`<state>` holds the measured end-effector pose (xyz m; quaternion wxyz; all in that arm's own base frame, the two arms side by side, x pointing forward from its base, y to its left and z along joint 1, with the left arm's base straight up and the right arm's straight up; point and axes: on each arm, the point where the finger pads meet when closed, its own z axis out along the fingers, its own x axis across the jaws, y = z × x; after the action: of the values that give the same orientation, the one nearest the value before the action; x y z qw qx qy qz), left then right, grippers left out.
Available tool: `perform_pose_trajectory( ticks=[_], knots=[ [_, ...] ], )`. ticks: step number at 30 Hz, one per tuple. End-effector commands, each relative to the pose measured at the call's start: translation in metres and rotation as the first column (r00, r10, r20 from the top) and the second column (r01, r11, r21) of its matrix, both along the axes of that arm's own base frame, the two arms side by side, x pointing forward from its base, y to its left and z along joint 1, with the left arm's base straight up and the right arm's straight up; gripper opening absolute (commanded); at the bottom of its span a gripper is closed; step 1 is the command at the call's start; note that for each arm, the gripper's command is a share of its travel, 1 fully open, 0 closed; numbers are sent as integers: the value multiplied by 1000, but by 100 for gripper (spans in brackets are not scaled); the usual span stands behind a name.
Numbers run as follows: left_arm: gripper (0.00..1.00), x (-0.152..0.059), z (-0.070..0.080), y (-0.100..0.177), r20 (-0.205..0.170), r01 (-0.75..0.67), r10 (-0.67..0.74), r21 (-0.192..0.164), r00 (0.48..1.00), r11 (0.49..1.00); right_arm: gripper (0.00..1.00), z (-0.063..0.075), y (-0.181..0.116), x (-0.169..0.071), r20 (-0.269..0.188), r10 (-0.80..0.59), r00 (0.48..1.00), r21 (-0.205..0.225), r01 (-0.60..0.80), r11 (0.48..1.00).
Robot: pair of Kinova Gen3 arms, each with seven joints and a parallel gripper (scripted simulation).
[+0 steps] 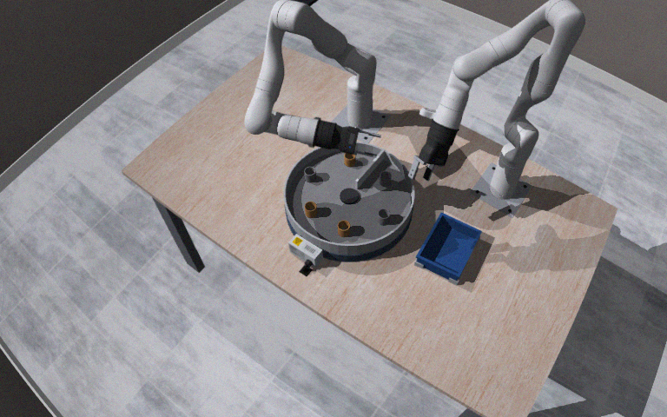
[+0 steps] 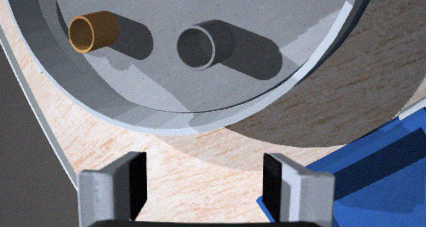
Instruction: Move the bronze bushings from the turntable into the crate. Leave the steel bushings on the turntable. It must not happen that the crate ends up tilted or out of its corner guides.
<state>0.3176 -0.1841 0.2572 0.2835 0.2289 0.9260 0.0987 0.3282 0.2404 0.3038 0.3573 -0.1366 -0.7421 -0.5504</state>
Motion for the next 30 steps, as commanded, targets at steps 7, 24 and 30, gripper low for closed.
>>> perform_pose_trajectory(
  ticks=[7, 24, 30],
  knots=[
    [100, 0, 0, 0, 1, 0, 0, -1, 1000, 1000, 100, 1, 0, 0, 2, 0, 1000, 1, 0, 1000],
    [100, 1, -2, -18, -55, -68, 66, -38, 996, 997, 100, 0, -3, 1, -2, -5, 1000, -7, 5, 1000],
    [100, -9, -11, -70, -230, -243, 216, -98, 949, 965, 100, -6, -15, 6, -21, -32, 999, -45, 31, 999]
  ],
)
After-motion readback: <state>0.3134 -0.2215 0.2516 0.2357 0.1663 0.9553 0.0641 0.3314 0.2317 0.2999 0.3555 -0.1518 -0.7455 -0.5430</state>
